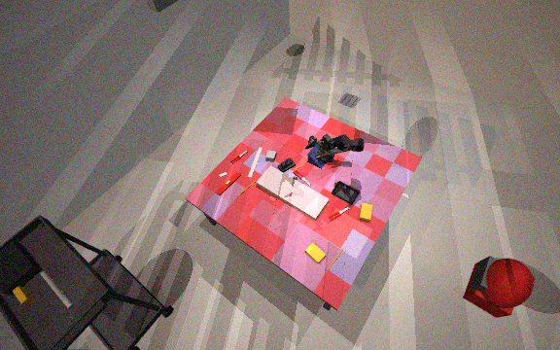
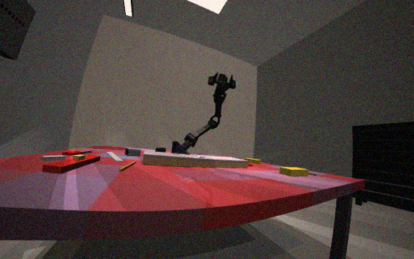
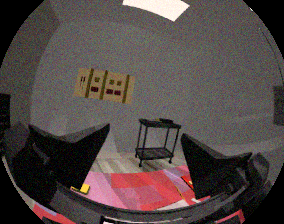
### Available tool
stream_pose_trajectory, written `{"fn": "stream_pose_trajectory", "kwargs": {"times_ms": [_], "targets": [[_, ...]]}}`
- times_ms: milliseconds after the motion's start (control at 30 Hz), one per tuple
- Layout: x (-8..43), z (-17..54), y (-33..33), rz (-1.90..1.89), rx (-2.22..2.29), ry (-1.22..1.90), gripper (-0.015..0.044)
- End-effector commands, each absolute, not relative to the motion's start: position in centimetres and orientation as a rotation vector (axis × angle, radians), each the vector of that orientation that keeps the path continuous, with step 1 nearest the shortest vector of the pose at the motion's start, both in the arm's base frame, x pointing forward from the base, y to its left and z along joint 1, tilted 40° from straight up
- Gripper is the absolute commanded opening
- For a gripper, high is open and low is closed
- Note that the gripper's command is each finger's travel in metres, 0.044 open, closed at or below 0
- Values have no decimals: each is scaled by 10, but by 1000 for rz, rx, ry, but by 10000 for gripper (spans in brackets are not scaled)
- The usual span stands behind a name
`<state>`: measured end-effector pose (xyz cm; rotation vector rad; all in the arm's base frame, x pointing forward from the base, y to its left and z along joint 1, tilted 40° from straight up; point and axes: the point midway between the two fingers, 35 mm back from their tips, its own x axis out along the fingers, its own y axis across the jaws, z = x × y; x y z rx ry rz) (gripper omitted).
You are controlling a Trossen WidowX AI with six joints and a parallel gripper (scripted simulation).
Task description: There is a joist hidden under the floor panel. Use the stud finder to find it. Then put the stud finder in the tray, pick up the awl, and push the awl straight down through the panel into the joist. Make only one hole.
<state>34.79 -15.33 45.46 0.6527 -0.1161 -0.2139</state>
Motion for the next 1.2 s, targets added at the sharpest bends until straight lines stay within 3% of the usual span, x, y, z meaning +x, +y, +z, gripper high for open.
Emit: {"fn": "stream_pose_trajectory", "kwargs": {"times_ms": [0, 233, 467, 900, 1167], "targets": [[369, 393, -177, -274, 609, 58, 440], [385, 274, -209, -324, 541, 390, 440], [369, 155, -221, -289, 507, 728, 440], [272, -29, -178, 40, 592, 1280, 440], [220, -73, -136, 267, 702, 1420, 440]]}}
